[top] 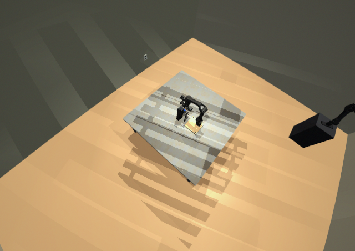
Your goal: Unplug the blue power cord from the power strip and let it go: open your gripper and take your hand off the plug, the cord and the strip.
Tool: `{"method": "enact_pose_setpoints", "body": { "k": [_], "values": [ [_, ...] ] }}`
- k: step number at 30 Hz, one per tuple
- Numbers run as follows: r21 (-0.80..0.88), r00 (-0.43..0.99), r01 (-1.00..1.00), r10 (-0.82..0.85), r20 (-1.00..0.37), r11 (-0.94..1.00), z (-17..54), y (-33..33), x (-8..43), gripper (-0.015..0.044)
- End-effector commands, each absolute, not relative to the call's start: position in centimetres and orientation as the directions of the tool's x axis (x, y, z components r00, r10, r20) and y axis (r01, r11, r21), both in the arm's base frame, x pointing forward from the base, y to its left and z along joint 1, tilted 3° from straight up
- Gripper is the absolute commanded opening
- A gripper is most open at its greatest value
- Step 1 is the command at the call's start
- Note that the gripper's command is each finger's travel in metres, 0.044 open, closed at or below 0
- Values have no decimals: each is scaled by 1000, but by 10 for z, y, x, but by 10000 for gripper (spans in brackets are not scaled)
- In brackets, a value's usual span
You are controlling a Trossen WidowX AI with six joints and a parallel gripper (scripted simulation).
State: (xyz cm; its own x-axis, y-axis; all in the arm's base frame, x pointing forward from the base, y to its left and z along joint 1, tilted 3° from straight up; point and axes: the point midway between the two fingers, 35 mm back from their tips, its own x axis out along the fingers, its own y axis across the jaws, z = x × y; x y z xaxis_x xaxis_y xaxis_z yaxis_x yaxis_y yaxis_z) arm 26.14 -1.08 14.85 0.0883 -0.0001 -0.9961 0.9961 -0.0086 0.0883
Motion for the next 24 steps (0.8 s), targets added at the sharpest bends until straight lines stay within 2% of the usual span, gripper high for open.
{"method": "enact_pose_setpoints", "body": {
  "k": [1, 24],
  "values": [
    [83, 83, 996, 2, -997, -11, 148, -4, 261, 160],
    [83, 83, 996, 5, -997, -12, 136, 15, 261, 160]
  ]
}}
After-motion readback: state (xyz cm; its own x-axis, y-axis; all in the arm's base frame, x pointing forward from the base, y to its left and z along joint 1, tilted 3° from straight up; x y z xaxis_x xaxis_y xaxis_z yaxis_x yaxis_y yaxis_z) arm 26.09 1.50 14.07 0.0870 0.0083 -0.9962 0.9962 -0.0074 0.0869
